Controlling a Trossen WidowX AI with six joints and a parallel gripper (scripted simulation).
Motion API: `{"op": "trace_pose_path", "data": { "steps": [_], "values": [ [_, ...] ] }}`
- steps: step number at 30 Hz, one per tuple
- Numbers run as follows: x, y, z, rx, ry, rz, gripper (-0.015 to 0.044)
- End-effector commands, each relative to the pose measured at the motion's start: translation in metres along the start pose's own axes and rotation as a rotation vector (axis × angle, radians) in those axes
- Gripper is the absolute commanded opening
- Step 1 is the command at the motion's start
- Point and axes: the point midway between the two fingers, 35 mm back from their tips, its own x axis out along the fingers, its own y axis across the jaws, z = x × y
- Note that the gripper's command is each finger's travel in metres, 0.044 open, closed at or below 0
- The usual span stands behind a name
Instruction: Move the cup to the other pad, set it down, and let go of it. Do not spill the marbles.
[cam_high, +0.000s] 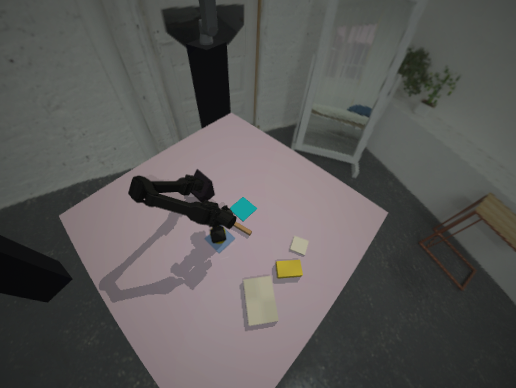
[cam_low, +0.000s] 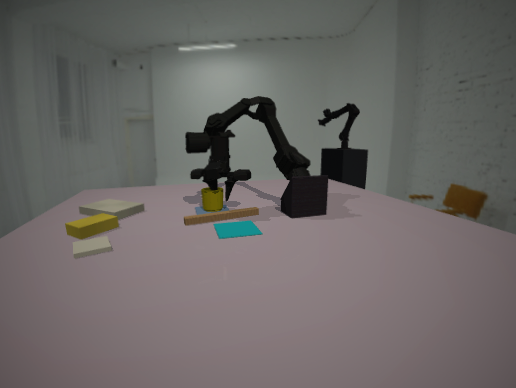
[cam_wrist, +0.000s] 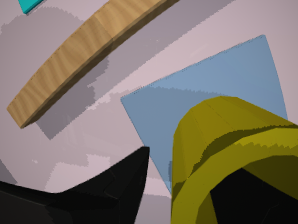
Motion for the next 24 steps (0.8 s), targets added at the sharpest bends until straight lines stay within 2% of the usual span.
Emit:
{"op": "trace_pose_path", "data": {
  "steps": [1, 20, 21, 24],
  "values": [
    [-0.0003, -0.0001, 0.0001, 0.001, 0.0, 0.0, 0.0147],
    [-0.0003, -0.0001, 0.0001, 0.001, 0.0, 0.0, 0.002],
    [-0.0003, -0.0001, 0.0001, 0.001, 0.0, 0.0, 0.0],
    [-0.0035, -0.0003, 0.0004, 0.001, -0.001, 0.0, 0.0]
  ]
}}
